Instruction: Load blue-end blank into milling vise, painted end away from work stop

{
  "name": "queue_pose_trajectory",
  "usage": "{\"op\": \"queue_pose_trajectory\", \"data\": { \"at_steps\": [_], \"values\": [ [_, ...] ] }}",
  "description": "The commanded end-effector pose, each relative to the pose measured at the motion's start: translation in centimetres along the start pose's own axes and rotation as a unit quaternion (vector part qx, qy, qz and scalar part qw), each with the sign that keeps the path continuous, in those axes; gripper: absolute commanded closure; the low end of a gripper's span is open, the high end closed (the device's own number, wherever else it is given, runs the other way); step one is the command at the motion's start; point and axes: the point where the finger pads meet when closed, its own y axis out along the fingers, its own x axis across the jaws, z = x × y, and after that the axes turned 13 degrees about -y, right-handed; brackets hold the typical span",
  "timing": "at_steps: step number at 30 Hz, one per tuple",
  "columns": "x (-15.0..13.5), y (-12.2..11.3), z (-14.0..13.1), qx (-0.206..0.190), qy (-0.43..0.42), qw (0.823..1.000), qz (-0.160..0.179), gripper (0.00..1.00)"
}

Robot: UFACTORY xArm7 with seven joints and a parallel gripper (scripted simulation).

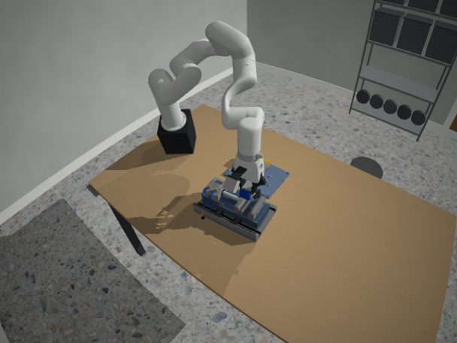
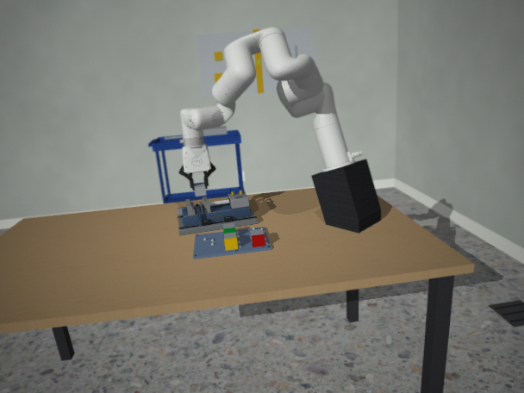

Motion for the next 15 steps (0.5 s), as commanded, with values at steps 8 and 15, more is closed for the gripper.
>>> {"op": "queue_pose_trajectory", "data": {
  "at_steps": [8, 15],
  "values": [
    [-1.0, 0.0, 1.4, -0.001, -0.001, 1.0, 0.0, 1.0],
    [-2.3, 0.1, 3.6, 0.0, -0.001, 1.0, 0.001, 1.0]
  ]
}}
